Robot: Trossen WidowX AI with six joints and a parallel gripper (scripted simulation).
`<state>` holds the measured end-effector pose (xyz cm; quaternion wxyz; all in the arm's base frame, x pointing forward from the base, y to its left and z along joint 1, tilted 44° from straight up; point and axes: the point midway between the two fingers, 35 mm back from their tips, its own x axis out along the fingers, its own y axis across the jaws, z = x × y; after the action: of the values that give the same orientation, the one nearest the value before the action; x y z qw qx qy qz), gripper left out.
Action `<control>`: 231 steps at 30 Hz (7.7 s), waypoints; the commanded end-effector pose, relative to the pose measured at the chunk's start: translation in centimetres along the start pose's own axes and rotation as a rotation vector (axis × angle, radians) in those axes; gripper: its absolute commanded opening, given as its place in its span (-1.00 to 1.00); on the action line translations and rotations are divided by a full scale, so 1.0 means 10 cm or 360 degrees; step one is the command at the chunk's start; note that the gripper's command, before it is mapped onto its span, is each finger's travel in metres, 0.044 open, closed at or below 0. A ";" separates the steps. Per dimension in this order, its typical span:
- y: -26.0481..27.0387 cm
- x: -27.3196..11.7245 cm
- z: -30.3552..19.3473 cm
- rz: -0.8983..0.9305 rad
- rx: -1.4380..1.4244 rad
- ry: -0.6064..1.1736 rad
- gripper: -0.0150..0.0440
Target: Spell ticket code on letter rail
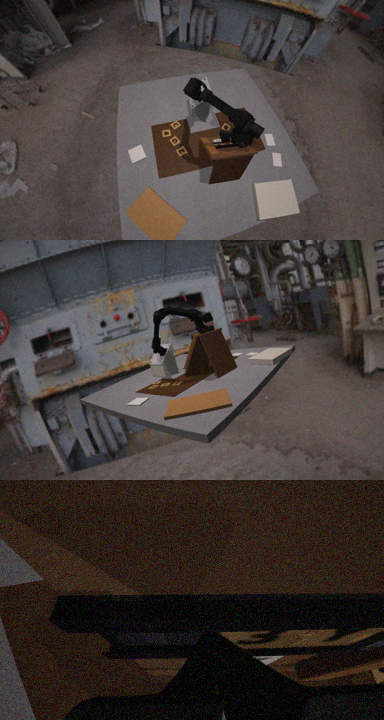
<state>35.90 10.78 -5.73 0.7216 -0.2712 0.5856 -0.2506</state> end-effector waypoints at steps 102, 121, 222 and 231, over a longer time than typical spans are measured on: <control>-0.97 -1.40 -0.33 0.0141 -0.1663 -0.0774 0.66; -2.42 -0.32 0.22 0.0229 0.0401 -0.0368 0.66; -3.04 1.56 -0.68 -0.0192 0.1753 0.0236 0.30; -3.03 1.51 -0.68 -0.0192 0.1753 0.0236 -0.44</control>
<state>30.72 -22.39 2.89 0.6959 0.1305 0.4026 -0.5802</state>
